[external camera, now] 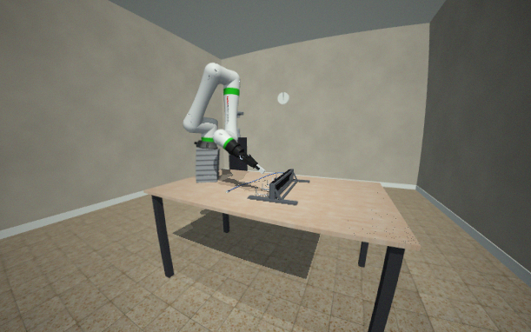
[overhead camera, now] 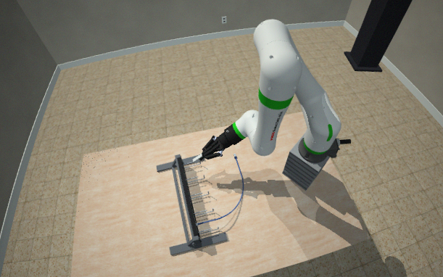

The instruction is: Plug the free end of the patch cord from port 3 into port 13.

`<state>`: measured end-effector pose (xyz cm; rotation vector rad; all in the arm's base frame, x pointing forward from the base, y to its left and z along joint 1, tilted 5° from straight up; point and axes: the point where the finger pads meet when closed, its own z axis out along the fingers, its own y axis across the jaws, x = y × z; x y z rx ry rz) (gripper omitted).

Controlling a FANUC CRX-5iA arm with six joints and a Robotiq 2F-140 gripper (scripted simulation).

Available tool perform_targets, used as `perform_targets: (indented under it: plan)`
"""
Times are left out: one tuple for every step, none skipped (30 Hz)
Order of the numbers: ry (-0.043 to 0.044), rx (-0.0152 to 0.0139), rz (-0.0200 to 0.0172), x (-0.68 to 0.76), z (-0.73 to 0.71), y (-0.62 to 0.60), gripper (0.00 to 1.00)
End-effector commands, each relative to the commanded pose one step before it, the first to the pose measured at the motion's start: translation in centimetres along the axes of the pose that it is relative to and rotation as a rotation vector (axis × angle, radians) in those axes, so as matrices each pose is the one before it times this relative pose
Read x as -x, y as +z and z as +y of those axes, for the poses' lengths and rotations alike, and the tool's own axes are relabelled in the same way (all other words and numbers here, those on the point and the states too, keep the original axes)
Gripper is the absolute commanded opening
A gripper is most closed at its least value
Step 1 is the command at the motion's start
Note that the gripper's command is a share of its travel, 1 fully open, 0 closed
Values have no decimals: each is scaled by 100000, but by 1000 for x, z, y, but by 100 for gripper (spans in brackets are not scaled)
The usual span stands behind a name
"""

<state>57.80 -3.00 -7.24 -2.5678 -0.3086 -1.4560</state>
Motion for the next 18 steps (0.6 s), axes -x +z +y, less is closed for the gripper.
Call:
perform_targets:
  plan:
    - [-23,306,136,-14,188,3880,0]
    - [0,0,0,0,0,576,0]
    - [0,0,0,0,0,477,0]
    - [0,0,0,0,0,374,0]
    - [0,0,0,0,0,274,0]
    - [0,0,0,0,0,182,0]
    - [0,0,0,0,0,104,0]
    - [0,0,0,0,0,45,0]
    - [0,0,0,0,0,10,0]
    - [0,0,0,0,0,1,0]
    - [0,0,0,0,0,0,0]
    - [0,0,0,0,0,0,0]
    - [0,0,0,0,0,0,0]
    - [0,0,0,0,0,0,0]
    - [0,0,0,0,0,0,0]
    - [0,0,0,0,0,0,0]
    - [0,0,0,0,0,0,0]
    - [0,0,0,0,0,0,0]
